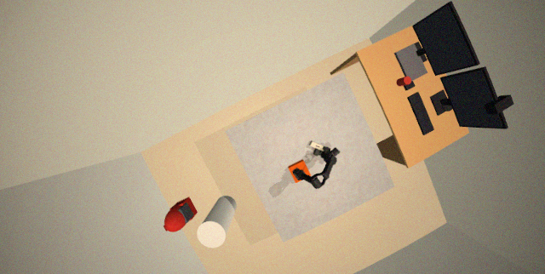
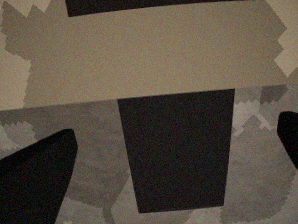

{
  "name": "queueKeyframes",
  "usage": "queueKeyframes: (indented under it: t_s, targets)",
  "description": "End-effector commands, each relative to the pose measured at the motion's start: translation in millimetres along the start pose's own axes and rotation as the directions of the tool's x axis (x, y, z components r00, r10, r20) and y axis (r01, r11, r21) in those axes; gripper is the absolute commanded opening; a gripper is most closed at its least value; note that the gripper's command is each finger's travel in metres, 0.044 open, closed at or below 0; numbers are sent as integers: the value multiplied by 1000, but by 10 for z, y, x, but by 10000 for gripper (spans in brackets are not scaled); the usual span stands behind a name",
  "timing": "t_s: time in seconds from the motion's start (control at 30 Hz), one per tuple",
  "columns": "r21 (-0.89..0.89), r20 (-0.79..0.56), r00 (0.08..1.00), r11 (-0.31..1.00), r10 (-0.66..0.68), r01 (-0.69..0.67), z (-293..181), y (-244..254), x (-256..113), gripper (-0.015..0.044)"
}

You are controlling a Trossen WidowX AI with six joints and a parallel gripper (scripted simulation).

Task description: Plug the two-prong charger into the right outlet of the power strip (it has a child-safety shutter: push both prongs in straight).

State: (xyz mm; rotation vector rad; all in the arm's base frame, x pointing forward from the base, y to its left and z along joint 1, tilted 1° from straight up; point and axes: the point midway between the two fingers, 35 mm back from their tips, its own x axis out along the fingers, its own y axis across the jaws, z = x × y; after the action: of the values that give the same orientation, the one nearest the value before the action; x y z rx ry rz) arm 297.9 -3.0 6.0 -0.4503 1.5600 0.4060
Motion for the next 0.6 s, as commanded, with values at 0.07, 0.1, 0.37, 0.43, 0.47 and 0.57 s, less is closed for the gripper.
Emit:
queueKeyframes:
  t_s: [0.07,0.1,0.37,0.43,0.47,0.57]
  targets:
    - [-7,1,1000,1000,6,-6,-48,10,11,440]
    - [-7,1,1000,1000,6,-6,-61,8,12,440]
    - [-7,0,1000,1000,6,-6,-177,-4,15,440]
    - [-7,0,1000,1000,6,-6,-206,-7,17,440]
    - [-7,0,1000,1000,6,-6,-221,-8,17,440]
    - [-7,-1,1000,1000,5,-5,-264,-10,20,440]
